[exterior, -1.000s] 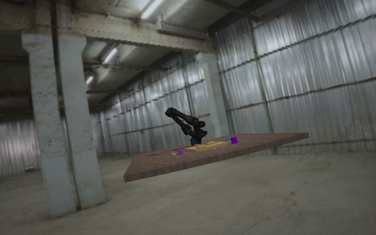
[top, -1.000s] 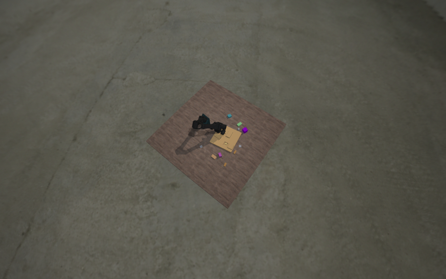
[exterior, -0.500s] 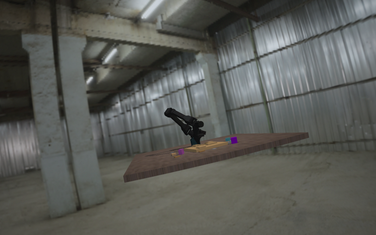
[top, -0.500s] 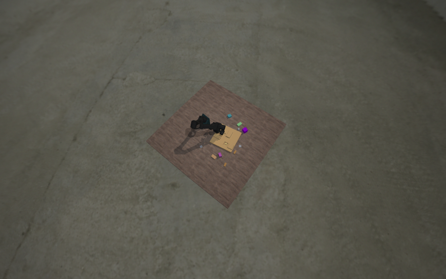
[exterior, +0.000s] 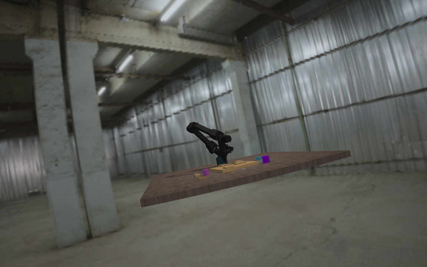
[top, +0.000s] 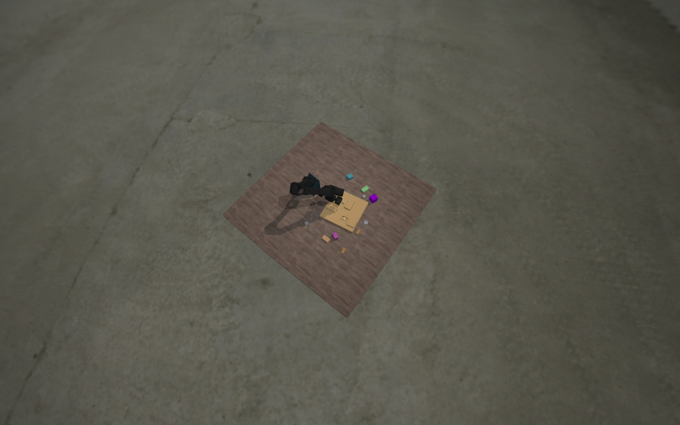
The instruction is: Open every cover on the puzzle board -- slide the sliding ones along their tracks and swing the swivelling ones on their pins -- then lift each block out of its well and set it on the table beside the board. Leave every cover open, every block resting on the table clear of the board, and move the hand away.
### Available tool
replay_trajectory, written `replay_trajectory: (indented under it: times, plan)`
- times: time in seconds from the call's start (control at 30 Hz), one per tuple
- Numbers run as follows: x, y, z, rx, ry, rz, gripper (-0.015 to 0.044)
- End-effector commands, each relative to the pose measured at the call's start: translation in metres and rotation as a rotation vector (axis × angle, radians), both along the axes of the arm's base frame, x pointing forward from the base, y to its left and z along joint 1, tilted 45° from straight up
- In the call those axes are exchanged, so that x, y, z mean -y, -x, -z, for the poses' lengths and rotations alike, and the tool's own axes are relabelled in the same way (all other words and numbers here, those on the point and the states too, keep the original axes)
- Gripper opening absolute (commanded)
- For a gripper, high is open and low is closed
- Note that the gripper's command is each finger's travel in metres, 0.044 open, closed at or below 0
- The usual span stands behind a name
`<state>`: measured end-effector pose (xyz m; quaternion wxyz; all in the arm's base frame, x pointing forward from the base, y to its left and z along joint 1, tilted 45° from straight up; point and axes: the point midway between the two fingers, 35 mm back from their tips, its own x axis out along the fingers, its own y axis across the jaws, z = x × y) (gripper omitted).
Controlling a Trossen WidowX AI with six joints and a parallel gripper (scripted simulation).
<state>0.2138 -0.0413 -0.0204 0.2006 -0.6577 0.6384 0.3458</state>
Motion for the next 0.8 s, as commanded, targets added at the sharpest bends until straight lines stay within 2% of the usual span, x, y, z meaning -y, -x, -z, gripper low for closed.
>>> replay_trajectory:
  times: [0.0,0.63,0.77]
  plan:
    - [-0.005,-0.003,-0.005,0.012,-0.007,0.000,0.0000]
    - [-0.017,-0.001,-0.018,0.011,0.001,0.011,0.0000]
    - [-0.025,-0.012,-0.014,0.227,0.016,0.228,0.0000]
